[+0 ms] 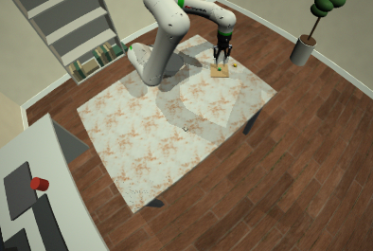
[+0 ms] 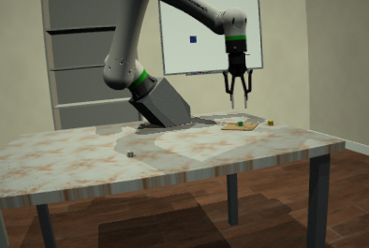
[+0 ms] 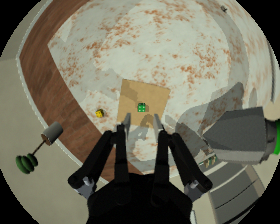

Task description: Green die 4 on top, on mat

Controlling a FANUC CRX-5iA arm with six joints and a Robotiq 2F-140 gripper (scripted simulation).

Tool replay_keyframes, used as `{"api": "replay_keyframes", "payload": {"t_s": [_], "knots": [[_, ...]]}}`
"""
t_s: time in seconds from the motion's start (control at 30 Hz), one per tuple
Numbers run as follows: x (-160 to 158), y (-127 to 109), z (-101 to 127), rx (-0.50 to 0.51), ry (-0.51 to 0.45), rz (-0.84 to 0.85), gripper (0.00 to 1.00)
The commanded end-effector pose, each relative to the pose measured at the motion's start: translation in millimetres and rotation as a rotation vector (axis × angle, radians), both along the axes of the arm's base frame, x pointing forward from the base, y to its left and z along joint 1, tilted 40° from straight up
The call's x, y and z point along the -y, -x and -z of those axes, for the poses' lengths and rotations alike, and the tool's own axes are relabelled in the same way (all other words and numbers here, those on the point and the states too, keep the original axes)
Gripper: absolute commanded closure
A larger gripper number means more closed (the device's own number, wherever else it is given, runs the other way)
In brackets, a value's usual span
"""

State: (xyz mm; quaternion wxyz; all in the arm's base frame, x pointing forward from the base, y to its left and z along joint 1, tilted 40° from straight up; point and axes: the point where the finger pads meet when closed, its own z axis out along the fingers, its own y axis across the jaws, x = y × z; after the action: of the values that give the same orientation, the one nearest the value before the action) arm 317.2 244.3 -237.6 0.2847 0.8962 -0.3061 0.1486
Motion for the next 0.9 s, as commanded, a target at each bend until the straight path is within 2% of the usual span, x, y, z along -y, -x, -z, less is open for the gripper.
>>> {"api": "replay_keyframes", "payload": {"t_s": [0.0,0.13,0.17,0.87], "knots": [[-2.6,2.7,1.3,0.053,0.042,-0.03,0.6],[-3.6,4.2,2.1,0.053,0.042,-0.03,0.6],[-3.6,4.2,2.1,0.053,0.042,-0.03,0.0],[-5.4,4.6,-0.1,0.053,0.042,-0.03,0.0]]}}
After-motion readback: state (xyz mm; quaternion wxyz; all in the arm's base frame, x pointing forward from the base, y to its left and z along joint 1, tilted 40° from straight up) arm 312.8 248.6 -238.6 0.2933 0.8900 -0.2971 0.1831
